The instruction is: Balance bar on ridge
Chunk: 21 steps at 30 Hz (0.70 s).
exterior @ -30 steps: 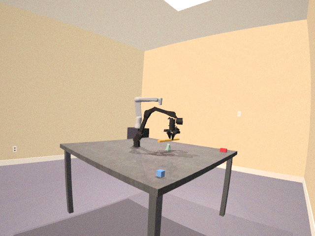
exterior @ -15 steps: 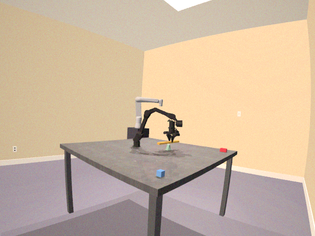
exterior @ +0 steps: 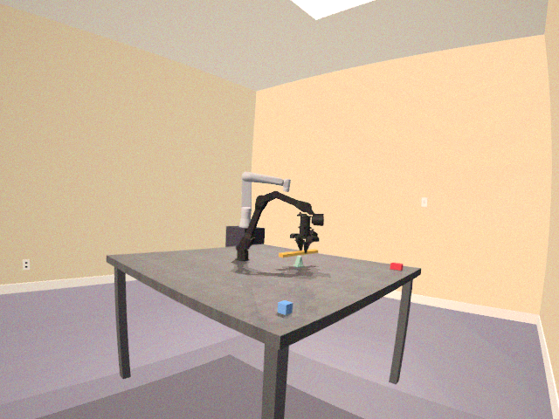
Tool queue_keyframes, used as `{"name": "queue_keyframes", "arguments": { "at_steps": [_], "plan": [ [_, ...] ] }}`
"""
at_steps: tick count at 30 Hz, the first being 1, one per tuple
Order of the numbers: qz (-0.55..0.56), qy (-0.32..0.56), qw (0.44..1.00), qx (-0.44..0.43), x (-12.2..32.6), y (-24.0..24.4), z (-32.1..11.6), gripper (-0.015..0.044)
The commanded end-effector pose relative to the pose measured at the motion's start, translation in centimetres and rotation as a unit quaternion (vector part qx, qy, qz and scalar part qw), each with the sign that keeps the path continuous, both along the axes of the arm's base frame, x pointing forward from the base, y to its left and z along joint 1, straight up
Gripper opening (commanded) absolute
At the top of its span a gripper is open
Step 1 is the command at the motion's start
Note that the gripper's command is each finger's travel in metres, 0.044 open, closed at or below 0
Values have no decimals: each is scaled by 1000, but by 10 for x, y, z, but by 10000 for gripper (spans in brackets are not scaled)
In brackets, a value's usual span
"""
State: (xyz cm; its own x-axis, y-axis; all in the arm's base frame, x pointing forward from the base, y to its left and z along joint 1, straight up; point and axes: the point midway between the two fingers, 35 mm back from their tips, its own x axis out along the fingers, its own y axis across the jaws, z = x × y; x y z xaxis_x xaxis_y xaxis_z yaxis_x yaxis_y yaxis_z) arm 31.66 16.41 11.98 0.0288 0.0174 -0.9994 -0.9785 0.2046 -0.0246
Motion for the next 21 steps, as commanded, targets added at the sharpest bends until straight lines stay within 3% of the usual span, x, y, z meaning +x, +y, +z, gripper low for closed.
{"name": "queue_keyframes", "arguments": {
  "at_steps": [1,21],
  "plan": [
    [-1,-2,1000,0,0,0,0,0],
    [-1,-2,1000,0,1,0,-2,0]
  ]
}}
